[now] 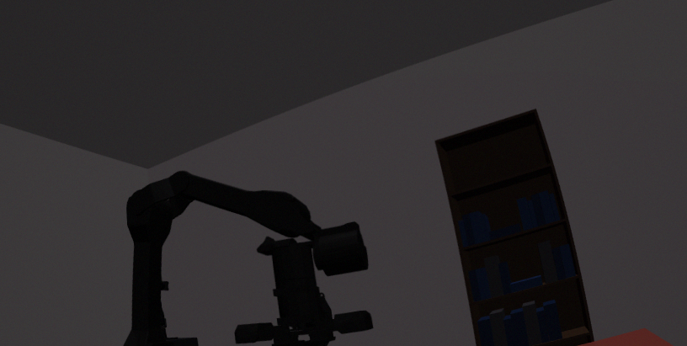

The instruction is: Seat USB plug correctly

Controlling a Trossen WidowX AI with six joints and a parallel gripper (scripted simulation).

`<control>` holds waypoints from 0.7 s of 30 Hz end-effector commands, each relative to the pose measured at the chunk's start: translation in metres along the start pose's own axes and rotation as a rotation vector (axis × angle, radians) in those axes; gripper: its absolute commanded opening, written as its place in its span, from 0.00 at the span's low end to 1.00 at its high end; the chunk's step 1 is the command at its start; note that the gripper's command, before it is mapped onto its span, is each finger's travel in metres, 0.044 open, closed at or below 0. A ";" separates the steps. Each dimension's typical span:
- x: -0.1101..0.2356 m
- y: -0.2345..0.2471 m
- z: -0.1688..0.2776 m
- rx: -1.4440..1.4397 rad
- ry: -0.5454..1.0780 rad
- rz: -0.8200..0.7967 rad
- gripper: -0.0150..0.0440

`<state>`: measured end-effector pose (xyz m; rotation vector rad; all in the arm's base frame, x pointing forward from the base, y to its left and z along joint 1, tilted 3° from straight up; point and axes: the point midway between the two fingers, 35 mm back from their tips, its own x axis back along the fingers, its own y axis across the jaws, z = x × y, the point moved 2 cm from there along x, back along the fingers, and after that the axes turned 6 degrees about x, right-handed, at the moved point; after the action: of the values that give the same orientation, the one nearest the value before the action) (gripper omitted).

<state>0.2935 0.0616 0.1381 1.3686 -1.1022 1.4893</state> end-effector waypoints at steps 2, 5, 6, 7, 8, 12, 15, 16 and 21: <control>-0.001 0.000 0.001 0.007 0.005 0.000 0.25; -0.001 0.000 0.001 0.009 0.006 0.000 0.25; -0.001 0.000 0.001 0.009 0.006 0.000 0.25; -0.002 0.000 0.001 0.009 0.006 0.000 0.25; -0.002 0.000 0.001 0.009 0.006 0.000 0.25; -0.002 0.000 0.001 0.009 0.006 0.000 0.25; -0.003 0.000 0.001 0.009 0.006 0.000 0.25; -0.003 0.000 0.001 0.009 0.006 0.000 0.25; -0.003 0.000 0.000 0.009 0.006 0.000 0.25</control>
<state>0.2938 0.0613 0.1355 1.3691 -1.0973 1.4945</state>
